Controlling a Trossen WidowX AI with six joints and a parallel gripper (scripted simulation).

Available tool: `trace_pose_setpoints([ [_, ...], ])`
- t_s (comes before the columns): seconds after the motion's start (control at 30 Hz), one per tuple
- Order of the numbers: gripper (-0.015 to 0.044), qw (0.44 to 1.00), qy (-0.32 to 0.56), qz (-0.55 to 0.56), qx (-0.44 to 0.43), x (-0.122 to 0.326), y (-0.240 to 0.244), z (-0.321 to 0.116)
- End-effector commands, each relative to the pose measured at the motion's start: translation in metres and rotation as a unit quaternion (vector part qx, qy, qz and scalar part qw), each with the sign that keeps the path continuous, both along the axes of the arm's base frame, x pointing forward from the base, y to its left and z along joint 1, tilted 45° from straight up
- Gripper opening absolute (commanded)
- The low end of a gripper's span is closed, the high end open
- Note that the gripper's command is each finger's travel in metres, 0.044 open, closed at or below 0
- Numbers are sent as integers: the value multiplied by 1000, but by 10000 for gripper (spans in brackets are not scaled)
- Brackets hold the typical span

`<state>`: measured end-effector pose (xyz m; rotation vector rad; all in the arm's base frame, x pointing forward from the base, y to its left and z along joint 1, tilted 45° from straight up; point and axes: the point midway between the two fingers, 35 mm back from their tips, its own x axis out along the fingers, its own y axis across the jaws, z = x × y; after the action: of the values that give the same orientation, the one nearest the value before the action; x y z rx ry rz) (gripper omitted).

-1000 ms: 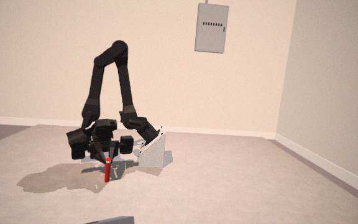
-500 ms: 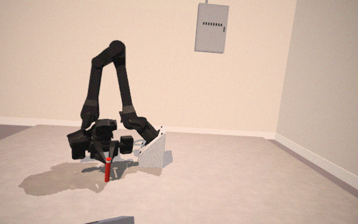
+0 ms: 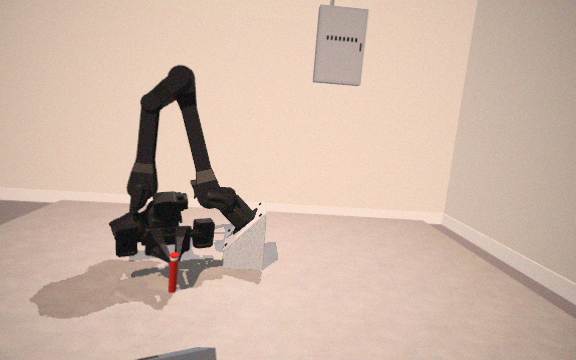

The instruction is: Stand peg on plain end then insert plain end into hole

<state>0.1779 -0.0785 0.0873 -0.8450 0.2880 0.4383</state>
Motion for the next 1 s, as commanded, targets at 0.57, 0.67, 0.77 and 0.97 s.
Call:
trace_pose_setpoints([
  [0.57,49,1000,-9,6,7,-3,-3,-1],
  [0.67,49,1000,-11,8,9,-4,-4,-1],
  [0.77,49,1000,-13,9,10,-4,-4,-1],
  [0.97,49,1000,-16,11,13,-5,-4,-1],
])
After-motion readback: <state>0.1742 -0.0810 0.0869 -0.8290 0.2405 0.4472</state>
